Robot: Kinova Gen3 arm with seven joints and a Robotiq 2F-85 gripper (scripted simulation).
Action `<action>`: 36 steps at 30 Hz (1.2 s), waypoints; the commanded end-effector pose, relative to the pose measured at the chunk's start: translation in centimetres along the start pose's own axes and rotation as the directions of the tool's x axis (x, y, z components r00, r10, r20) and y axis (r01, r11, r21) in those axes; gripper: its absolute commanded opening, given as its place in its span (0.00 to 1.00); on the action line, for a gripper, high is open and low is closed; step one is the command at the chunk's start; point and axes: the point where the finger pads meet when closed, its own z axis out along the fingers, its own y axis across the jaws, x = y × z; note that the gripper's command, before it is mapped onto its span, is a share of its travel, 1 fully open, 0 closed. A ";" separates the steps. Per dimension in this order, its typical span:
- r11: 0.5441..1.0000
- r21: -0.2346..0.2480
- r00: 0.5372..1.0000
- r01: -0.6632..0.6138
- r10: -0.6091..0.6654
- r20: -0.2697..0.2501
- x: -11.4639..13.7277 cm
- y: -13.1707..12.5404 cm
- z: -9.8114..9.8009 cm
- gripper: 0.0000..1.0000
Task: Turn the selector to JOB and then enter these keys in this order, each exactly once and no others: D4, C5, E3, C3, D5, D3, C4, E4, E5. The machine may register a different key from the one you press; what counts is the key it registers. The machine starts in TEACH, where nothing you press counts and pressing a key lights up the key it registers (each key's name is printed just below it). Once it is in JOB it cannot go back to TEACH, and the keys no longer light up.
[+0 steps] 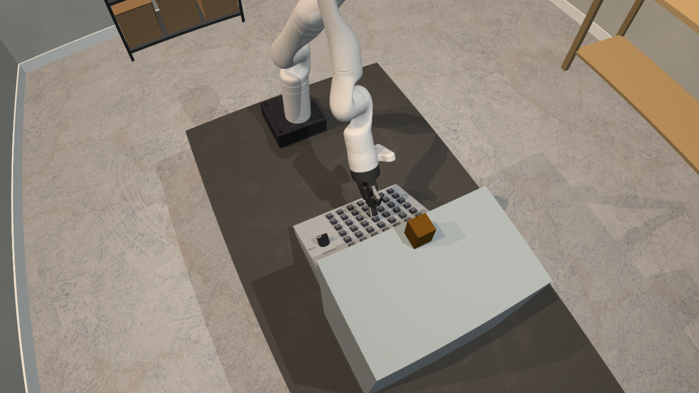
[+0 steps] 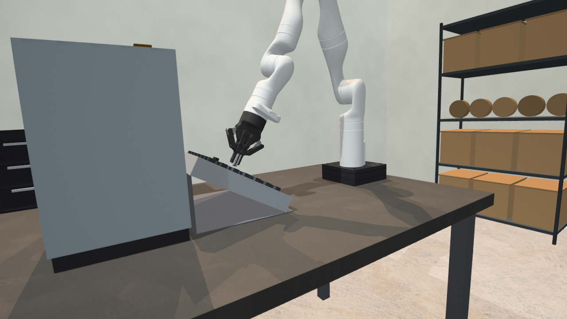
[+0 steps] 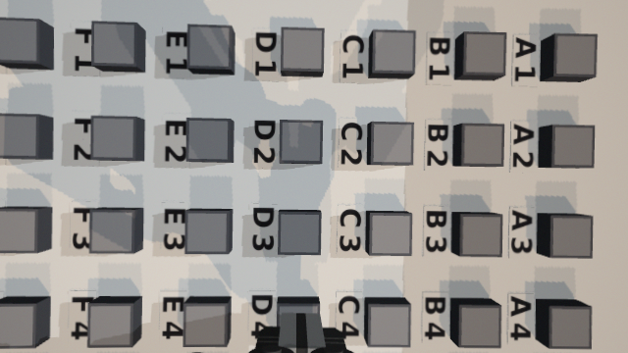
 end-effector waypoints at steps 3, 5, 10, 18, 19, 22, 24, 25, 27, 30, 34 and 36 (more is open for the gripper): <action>1.000 -0.007 1.000 0.009 -0.009 -0.005 0.2 0.3 0.2 0.10; 1.000 -0.007 1.000 0.009 -0.009 -0.005 0.2 0.3 0.2 0.10; 1.000 -0.007 1.000 0.009 -0.009 -0.005 0.2 0.3 0.4 0.10; 1.000 -0.007 1.000 0.009 -0.009 -0.005 0.2 0.3 0.7 0.10; 1.000 -0.007 1.000 0.009 -0.009 -0.005 0.2 0.3 0.7 0.10; 1.000 -0.007 1.000 0.009 -0.009 -0.005 0.2 0.3 0.9 0.10; 1.000 -0.007 1.000 0.009 -0.009 -0.005 0.2 0.3 0.9 0.10; 1.000 -0.007 1.000 0.009 -0.009 -0.005 0.2 0.3 1.0 0.10; 1.000 -0.007 1.000 0.009 -0.009 -0.005 0.2 0.3 1.0 0.10; 1.000 -0.007 1.000 0.008 -0.009 -0.005 0.2 0.3 1.1 0.10; 1.000 -0.007 1.000 0.008 -0.009 -0.005 0.2 0.3 1.1 0.10; 1.000 -0.007 1.000 0.008 -0.009 -0.005 0.2 0.3 1.1 0.10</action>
